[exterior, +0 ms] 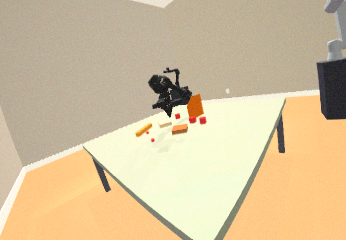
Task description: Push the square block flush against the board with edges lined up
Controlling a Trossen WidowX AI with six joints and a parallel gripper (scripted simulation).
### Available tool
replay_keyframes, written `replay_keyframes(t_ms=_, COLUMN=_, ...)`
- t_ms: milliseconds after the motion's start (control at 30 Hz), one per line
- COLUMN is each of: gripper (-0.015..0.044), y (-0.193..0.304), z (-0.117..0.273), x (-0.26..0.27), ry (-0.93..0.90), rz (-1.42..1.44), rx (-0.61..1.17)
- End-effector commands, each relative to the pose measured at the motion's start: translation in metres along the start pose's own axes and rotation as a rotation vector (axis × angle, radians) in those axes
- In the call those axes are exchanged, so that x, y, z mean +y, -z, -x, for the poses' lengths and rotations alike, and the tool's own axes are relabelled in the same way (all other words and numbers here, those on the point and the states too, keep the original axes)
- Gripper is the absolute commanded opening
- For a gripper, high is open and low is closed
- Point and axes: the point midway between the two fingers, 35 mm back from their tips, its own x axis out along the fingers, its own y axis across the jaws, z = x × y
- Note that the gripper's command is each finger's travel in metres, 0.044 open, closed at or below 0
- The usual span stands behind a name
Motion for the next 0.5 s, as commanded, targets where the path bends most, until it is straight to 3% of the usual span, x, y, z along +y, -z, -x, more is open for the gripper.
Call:
replay_keyframes(t_ms=0, gripper=0.0000, y=0.002, z=-0.007, x=-0.018, ry=0.002, rz=-0.115, rx=0.008)
replay_keyframes(t_ms=467, gripper=0.0000, y=0.014, z=-0.020, x=-0.076, ry=-0.006, rz=-0.558, rx=0.016)
